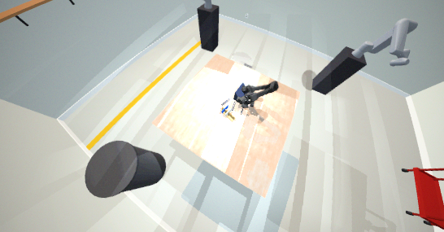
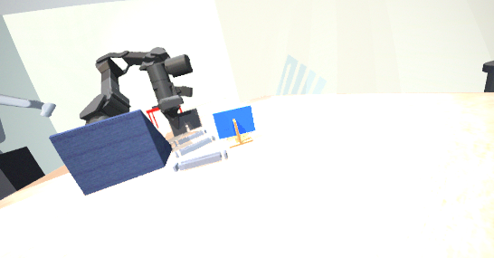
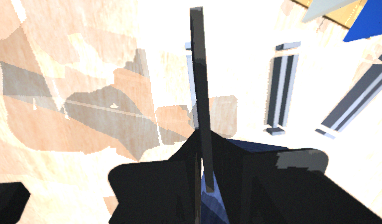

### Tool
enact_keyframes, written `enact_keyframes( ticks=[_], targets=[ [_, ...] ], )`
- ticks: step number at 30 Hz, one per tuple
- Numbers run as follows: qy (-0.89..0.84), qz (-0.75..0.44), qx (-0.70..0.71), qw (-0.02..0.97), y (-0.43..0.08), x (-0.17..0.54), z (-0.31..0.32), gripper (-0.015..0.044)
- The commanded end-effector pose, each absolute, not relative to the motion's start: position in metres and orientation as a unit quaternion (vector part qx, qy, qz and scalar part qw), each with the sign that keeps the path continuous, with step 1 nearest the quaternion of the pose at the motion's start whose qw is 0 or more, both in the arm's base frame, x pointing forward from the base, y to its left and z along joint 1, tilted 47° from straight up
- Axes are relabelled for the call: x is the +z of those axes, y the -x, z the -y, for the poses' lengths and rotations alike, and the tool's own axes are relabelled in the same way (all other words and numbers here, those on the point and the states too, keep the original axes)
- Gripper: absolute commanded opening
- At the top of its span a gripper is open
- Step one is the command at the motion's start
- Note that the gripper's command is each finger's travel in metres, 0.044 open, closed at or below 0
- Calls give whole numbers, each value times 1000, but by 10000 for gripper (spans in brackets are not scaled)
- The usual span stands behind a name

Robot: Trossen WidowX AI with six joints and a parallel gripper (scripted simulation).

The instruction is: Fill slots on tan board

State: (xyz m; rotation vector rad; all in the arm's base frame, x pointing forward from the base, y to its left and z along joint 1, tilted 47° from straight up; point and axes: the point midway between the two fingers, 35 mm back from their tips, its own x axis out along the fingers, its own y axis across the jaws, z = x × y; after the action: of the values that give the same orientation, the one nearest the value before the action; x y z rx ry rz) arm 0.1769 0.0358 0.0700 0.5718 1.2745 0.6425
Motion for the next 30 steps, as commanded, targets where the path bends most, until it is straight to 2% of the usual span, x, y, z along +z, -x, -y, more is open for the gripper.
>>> enact_keyframes(
  ticks=[1,30],
  targets=[
    [-256,-576,289,720,-176,77,-28,0],
    [-264,-581,280,717,-175,114,16,0]
  ],
)
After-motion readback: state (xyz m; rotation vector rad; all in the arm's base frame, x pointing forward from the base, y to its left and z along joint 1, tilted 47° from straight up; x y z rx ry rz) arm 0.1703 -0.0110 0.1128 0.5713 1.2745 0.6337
